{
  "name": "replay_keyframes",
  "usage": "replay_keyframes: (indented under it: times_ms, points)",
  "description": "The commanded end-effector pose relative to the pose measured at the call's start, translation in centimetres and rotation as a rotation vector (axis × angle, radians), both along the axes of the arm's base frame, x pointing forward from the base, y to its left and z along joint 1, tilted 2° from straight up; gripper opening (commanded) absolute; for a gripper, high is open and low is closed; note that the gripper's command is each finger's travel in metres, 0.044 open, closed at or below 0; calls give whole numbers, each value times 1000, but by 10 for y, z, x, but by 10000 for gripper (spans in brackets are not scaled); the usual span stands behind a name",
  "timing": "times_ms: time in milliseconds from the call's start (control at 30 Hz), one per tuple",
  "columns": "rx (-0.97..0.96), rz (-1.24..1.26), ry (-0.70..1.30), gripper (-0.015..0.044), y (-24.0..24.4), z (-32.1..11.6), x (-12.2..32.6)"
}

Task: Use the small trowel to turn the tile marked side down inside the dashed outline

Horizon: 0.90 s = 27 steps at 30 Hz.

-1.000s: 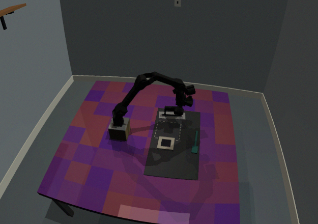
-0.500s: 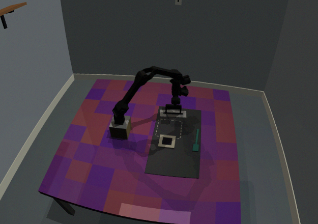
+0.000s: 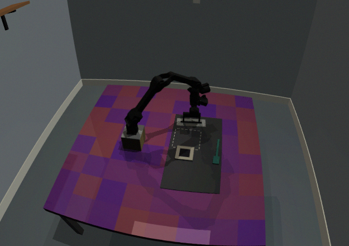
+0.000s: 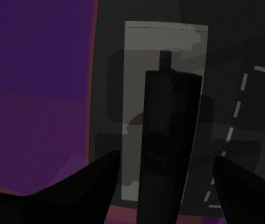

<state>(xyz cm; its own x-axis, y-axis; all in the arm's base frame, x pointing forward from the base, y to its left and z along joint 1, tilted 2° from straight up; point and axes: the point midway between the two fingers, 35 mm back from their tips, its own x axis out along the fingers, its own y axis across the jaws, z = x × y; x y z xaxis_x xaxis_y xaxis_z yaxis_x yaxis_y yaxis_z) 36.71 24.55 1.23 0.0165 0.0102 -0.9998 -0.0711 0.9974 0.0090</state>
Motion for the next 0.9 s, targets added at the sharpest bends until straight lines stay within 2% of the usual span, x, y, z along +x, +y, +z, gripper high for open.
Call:
replay_keyframes:
  times_ms: [0,267,400,567,867]
  points:
    - [-10,-4,11,270,-2,-11,-3]
    - [-10,-4,11,270,-2,-19,-3]
    - [-10,-4,11,165,-2,-19,-3]
    - [-10,-4,11,132,-2,-19,-3]
    - [-10,-4,11,130,-2,-19,-3]
